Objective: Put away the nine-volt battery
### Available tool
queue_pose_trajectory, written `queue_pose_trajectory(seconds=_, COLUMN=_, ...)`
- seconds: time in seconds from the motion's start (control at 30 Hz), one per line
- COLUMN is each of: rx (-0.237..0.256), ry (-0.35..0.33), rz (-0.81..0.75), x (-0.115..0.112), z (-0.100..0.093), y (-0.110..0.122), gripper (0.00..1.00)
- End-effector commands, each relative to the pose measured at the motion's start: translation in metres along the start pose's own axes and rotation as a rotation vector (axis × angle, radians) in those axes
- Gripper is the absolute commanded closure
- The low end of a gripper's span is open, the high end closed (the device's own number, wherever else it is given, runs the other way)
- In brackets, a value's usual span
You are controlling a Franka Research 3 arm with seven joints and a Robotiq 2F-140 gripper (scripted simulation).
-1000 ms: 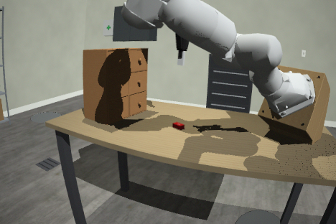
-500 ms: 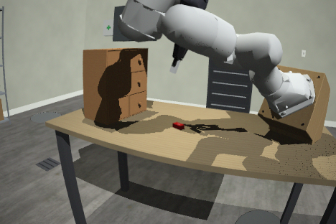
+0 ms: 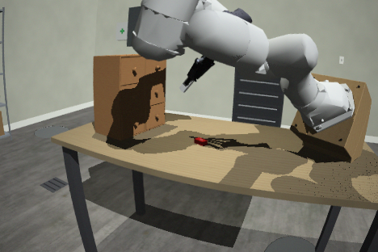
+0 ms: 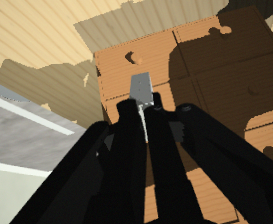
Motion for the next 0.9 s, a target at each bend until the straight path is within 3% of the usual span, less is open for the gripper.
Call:
queue_pose_trajectory(seconds=0.0, rx=0.020, ry=-0.112, rz=-0.075, x=-0.009, z=0.012, y=-0.005, gripper=1.00)
queue_pose_trajectory(seconds=0.2, rx=0.021, ry=-0.172, rz=-0.076, x=-0.008, z=0.022, y=-0.005, gripper=1.00)
queue_pose_trajectory(seconds=0.5, rx=0.021, ry=-0.186, rz=-0.076, x=-0.007, z=0.025, y=-0.005, gripper=1.00)
queue_pose_trajectory(seconds=0.53, rx=0.021, ry=-0.186, rz=-0.076, x=-0.007, z=0.025, y=-0.005, gripper=0.80)
queue_pose_trajectory(seconds=0.87, rx=0.021, ry=-0.186, rz=-0.076, x=-0.007, z=0.025, y=-0.005, gripper=0.80)
Point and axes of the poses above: the point where the finger pads meet when closed, its own z axis out along the fingers, its own y axis across the jaws, x = y × z, the point moved 4 cm from there along -z, back along the fingers, and after that the axes turned 3 degrees about -z, right-handed, at the moved point
